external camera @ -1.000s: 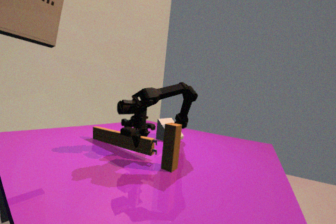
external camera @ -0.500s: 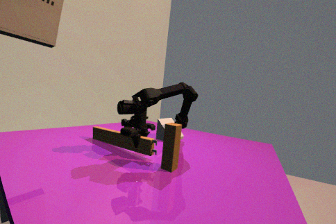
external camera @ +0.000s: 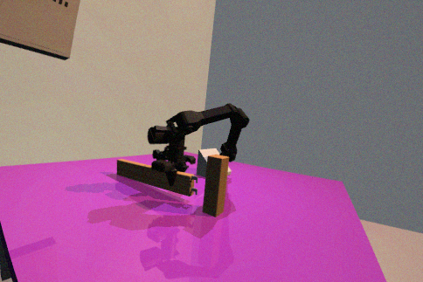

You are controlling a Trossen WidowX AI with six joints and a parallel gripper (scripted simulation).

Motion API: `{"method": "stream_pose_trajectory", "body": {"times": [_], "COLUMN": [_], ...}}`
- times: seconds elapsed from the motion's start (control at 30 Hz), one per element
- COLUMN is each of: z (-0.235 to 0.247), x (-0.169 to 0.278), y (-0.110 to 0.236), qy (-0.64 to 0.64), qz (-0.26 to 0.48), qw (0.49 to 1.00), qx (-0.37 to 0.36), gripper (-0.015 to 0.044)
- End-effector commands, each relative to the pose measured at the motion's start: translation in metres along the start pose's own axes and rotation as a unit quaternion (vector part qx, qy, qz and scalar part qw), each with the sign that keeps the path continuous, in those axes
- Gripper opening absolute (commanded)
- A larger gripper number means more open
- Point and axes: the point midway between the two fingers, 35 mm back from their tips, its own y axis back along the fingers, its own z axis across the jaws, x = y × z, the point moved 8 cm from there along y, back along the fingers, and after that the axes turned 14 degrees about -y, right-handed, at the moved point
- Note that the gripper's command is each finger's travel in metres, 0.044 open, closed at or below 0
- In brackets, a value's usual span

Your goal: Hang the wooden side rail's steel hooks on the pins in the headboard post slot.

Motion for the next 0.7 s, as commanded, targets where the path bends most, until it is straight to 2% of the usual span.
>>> {"method": "stream_pose_trajectory", "body": {"times": [0.0, 0.67], "z": [0.0016, 0.0028], "x": [0.0023, 0.0040], "y": [0.0099, 0.0114], "qy": [0.004, 0.005], "qz": [0.002, 0.002], "qw": [1.000, 1.000], "qx": [-0.014, -0.014], "gripper": [0.0000, 0.0000]}}
